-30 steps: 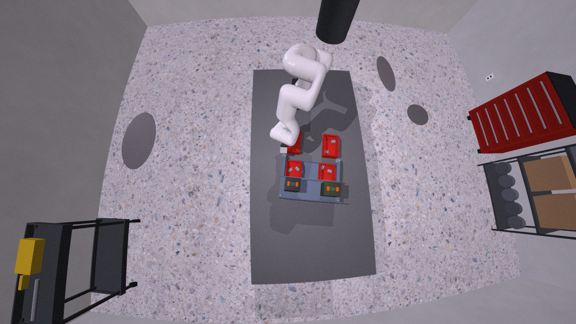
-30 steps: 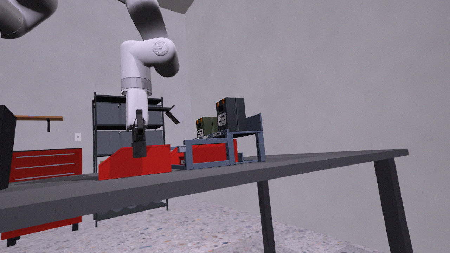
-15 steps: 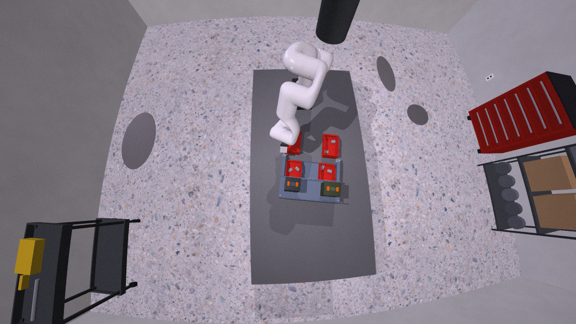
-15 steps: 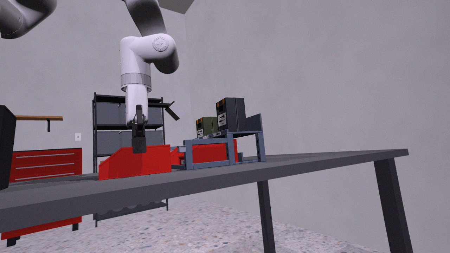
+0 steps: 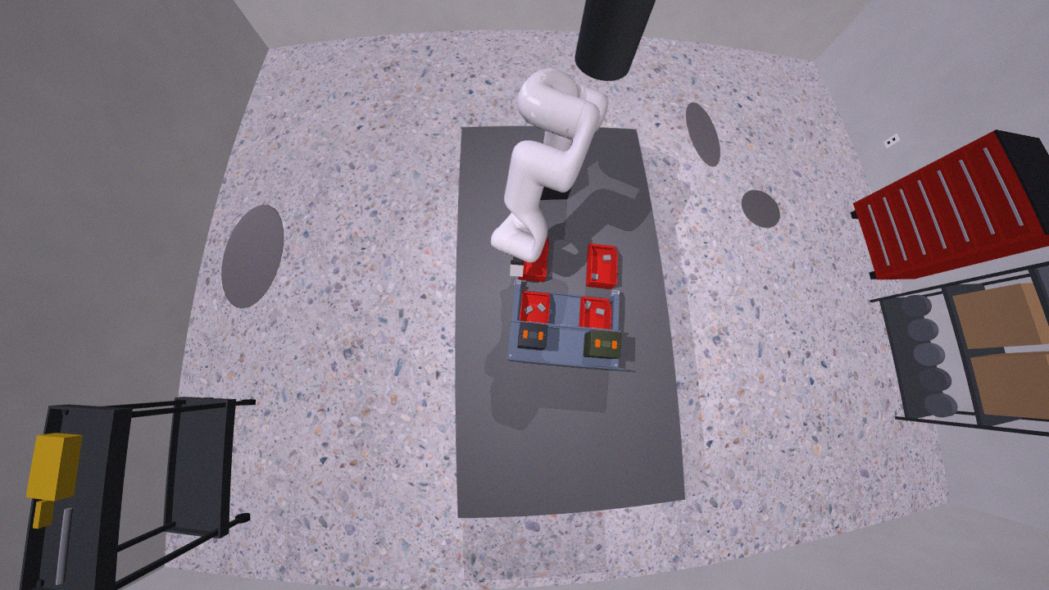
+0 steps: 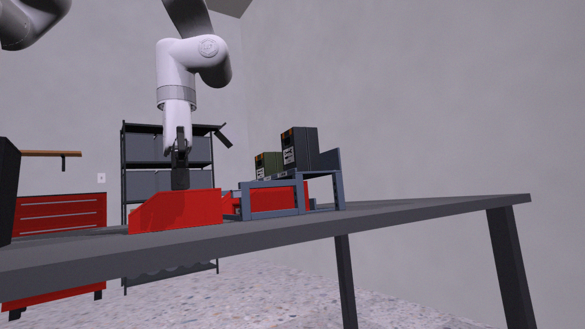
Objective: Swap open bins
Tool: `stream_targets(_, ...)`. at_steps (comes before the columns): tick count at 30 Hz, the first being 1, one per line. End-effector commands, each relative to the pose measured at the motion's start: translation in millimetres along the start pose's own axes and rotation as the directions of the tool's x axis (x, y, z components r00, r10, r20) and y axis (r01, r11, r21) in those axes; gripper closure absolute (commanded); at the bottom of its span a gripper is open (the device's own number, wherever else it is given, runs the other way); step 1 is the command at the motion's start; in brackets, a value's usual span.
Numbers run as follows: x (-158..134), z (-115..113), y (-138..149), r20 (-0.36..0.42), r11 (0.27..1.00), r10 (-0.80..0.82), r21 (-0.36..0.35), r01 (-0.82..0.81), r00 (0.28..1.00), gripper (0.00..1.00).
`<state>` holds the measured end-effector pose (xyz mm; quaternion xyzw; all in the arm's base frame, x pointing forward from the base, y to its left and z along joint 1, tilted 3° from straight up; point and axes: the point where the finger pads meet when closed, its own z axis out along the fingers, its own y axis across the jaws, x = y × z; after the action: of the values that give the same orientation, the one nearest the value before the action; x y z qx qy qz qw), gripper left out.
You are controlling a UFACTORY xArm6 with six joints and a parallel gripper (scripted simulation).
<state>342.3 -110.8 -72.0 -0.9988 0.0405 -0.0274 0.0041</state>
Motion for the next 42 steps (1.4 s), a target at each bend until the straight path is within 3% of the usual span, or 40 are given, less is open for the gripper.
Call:
stream_targets(1,1,-10,0,-0.003,1.000,0.000,-0.001,0.000,1.000,0.74)
stream_targets(26,1,-50,0,-0.003,1.000,0.000,-0.001,0.000,1.000,0.74)
stream_targets(42,1,-64,0,-0.003,1.000,0.000,-0.001,0.000,1.000,0.74)
